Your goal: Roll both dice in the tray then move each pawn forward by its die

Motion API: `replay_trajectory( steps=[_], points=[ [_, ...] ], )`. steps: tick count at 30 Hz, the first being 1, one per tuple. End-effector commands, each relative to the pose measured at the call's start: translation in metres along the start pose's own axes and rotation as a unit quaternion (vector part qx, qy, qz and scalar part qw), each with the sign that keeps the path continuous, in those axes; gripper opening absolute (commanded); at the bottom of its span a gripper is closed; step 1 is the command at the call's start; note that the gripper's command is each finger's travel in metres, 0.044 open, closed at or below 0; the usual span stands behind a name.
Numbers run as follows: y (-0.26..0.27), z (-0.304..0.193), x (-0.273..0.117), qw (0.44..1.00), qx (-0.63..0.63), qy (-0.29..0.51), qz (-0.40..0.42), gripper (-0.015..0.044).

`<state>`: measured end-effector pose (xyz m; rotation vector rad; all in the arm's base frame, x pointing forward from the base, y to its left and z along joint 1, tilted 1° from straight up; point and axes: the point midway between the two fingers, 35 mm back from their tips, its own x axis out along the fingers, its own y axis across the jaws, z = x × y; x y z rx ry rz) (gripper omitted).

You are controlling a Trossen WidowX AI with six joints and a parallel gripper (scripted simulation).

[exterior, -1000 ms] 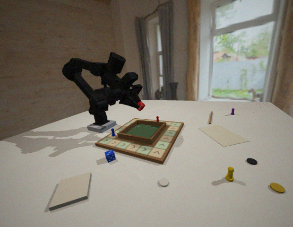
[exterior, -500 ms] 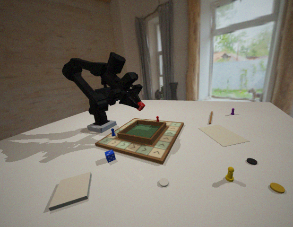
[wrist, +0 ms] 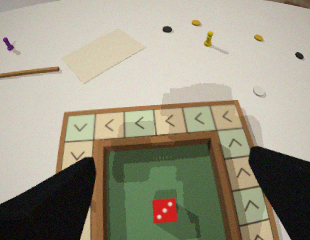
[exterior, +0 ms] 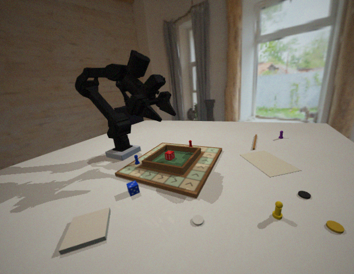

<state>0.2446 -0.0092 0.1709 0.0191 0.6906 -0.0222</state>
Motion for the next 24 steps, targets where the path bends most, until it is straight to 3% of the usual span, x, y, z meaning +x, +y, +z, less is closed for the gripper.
replay_trajectory(
  steps=[1, 16, 20, 24],
  points=[
    [-0.001, 0.001, 0.003, 0.999, 0.003, 0.038, -0.002, 0.044],
    [-0.001, -0.018, 0.046, 0.919, 0.003, 0.393, -0.001, 0.044],
    [-0.001, -0.019, 0.045, 0.927, 0.005, 0.375, 0.001, 0.044],
    [-0.033, -0.018, 0.054, 0.923, 0.045, 0.38, -0.022, 0.0335]
  ],
)
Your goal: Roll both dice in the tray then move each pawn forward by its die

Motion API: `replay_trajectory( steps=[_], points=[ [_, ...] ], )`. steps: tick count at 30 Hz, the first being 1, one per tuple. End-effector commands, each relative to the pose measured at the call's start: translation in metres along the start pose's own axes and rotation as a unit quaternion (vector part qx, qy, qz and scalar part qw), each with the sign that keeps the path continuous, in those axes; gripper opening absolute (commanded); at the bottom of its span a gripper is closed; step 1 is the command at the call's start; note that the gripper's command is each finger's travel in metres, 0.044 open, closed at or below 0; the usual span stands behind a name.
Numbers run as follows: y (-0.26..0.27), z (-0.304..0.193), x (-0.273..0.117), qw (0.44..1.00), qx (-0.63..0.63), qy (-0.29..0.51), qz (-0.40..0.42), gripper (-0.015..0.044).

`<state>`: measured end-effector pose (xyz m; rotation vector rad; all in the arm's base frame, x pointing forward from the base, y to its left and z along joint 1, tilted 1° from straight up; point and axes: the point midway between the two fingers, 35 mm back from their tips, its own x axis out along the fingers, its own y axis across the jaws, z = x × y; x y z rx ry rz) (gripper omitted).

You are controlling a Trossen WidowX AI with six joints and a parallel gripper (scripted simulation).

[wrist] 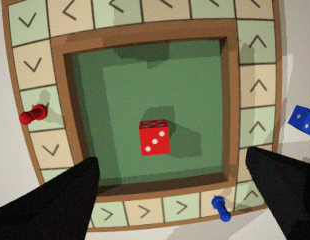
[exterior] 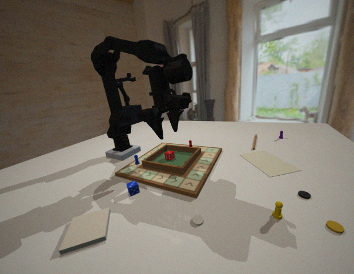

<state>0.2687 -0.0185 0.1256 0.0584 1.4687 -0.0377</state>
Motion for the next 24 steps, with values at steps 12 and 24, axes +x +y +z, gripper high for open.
replay_trajectory(
  steps=[12, 24],
  points=[
    [-0.177, -0.009, 0.033, 0.973, 0.226, 0.029, -0.017, 0.0275],
    [-0.176, -0.013, 0.057, 0.973, 0.226, 0.029, -0.017, 0.0275]
  ],
)
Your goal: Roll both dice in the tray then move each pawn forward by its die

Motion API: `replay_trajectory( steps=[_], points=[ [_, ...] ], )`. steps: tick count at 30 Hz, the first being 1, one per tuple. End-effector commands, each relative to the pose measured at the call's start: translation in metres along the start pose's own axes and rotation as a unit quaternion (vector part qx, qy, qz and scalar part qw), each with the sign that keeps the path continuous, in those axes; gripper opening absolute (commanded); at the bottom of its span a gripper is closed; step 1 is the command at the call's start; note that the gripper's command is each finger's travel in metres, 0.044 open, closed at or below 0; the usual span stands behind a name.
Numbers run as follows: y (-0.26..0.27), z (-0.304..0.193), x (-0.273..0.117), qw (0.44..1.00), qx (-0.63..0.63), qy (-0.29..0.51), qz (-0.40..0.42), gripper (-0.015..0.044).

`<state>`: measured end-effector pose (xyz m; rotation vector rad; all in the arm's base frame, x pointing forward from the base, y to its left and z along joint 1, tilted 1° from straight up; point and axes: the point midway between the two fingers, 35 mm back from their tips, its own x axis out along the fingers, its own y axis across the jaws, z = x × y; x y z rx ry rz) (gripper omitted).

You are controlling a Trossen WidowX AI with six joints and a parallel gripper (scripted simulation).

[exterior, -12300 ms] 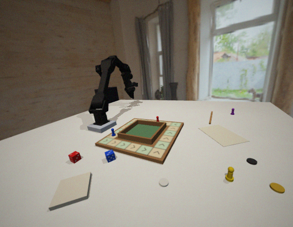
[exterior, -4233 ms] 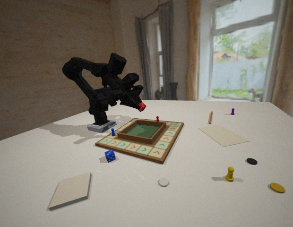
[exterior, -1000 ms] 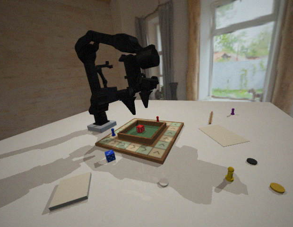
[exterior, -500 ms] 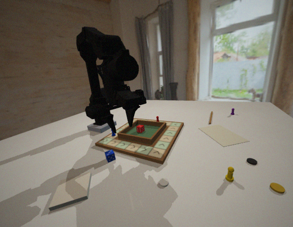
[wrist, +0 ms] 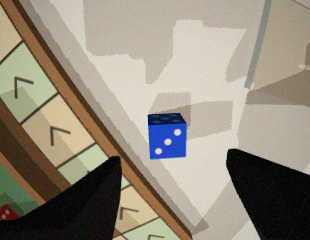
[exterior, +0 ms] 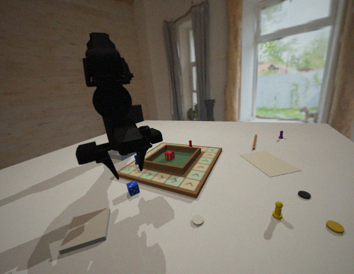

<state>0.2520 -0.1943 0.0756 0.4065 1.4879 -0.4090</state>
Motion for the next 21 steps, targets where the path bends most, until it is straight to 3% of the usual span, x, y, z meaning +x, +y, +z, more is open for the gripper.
replay_trajectory(
  steps=[1, 21],
  points=[
    [0.0, -0.002, 0.015, 1.0, -0.002, 0.004, 0.001, 0.0275],
    [0.0, -0.003, 0.042, 1.0, -0.002, 0.004, 0.001, 0.0275]
  ],
)
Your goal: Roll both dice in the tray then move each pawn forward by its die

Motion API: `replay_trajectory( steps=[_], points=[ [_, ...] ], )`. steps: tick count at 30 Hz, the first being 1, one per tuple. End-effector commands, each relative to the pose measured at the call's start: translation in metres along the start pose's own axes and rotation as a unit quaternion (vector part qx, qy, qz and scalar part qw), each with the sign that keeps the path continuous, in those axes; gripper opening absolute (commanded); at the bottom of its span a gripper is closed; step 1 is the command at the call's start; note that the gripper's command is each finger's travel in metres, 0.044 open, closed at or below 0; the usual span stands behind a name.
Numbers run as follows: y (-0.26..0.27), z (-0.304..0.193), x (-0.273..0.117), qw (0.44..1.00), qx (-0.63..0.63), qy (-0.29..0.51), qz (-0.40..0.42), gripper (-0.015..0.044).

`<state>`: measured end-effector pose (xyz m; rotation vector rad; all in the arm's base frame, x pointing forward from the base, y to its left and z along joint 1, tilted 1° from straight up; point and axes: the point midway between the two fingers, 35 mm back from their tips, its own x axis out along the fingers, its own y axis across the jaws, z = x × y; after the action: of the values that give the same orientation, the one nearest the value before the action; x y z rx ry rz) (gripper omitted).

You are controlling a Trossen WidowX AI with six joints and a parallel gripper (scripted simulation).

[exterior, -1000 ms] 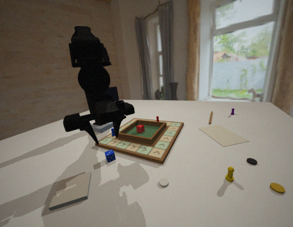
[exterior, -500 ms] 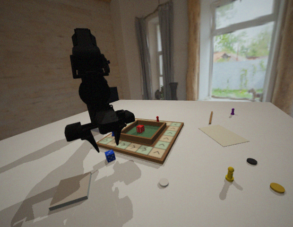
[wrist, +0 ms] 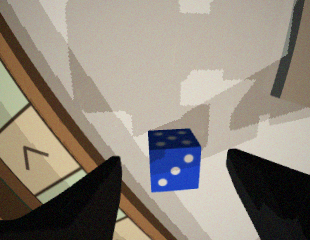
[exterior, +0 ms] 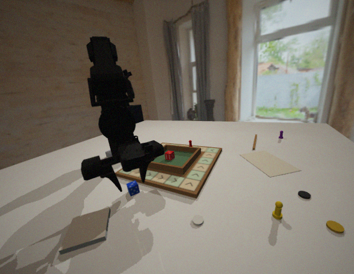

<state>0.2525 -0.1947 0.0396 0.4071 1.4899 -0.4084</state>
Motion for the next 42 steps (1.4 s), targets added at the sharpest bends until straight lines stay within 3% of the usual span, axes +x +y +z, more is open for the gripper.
replay_trajectory(
  steps=[1, 5, 11, 18, 21, 42],
  points=[
    [0.001, -0.002, 0.008, 1.0, -0.002, 0.003, 0.001, 0.0275],
    [0.001, -0.003, 0.012, 1.0, -0.002, 0.003, 0.001, 0.0275],
    [0.001, -0.003, 0.012, 1.0, -0.002, 0.003, 0.001, 0.0118],
    [0.001, -0.003, 0.012, 1.0, -0.002, 0.003, 0.001, 0.0071],
    [0.0, -0.002, 0.008, 1.0, -0.002, 0.003, 0.001, 0.0],
    [0.0, 0.003, -0.107, 1.0, -0.002, 0.003, 0.001, 0.0]
  ],
)
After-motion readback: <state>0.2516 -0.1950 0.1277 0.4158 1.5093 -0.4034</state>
